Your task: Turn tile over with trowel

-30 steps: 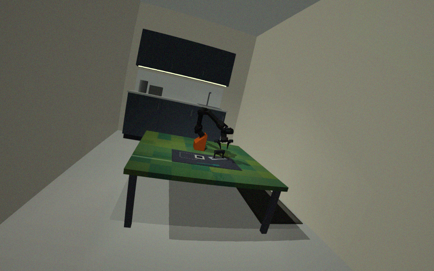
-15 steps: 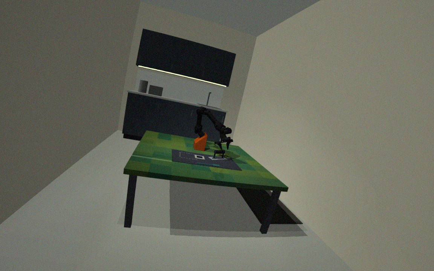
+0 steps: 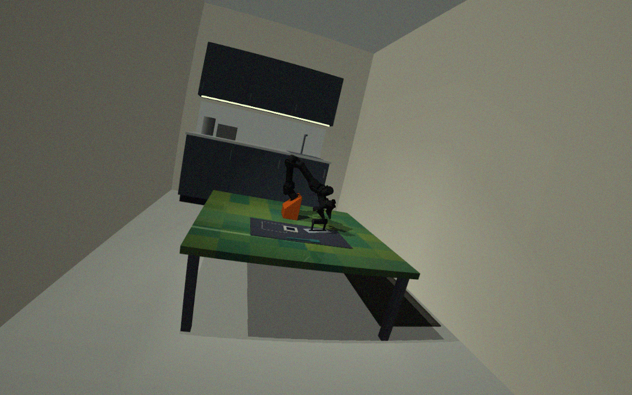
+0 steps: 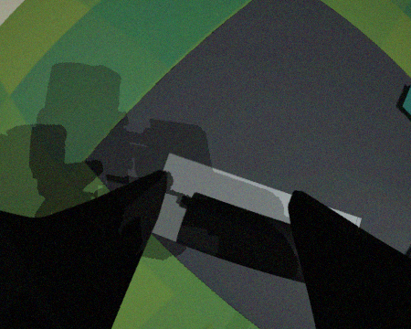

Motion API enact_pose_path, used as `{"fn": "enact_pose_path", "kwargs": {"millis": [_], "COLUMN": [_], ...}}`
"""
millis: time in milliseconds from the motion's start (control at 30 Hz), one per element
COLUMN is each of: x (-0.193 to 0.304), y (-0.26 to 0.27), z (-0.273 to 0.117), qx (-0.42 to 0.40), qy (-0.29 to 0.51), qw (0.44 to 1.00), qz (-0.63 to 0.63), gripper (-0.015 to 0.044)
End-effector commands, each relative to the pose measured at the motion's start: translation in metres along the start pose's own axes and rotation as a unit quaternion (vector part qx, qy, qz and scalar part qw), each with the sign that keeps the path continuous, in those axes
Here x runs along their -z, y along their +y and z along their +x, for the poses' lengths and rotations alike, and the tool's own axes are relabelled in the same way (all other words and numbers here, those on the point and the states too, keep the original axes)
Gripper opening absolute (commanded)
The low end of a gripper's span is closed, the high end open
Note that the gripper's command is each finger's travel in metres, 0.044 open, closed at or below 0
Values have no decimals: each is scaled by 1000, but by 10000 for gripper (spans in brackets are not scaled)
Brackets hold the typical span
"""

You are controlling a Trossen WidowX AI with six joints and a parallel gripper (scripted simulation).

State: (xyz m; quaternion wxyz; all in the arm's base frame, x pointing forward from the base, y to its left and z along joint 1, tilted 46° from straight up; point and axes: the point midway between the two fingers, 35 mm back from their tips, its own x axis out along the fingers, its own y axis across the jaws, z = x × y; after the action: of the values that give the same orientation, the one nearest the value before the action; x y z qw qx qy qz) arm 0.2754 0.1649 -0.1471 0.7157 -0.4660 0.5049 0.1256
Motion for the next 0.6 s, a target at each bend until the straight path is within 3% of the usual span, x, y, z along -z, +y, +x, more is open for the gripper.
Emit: {"fn": "enact_pose_path", "kwargs": {"millis": [0, 567], "x": [2, 0], "y": [-3, -13], "z": [-1, -8], "qx": [2, 55], "qy": [-16, -93], "qw": [999, 943], "qz": [-52, -316], "gripper": [300, 300]}}
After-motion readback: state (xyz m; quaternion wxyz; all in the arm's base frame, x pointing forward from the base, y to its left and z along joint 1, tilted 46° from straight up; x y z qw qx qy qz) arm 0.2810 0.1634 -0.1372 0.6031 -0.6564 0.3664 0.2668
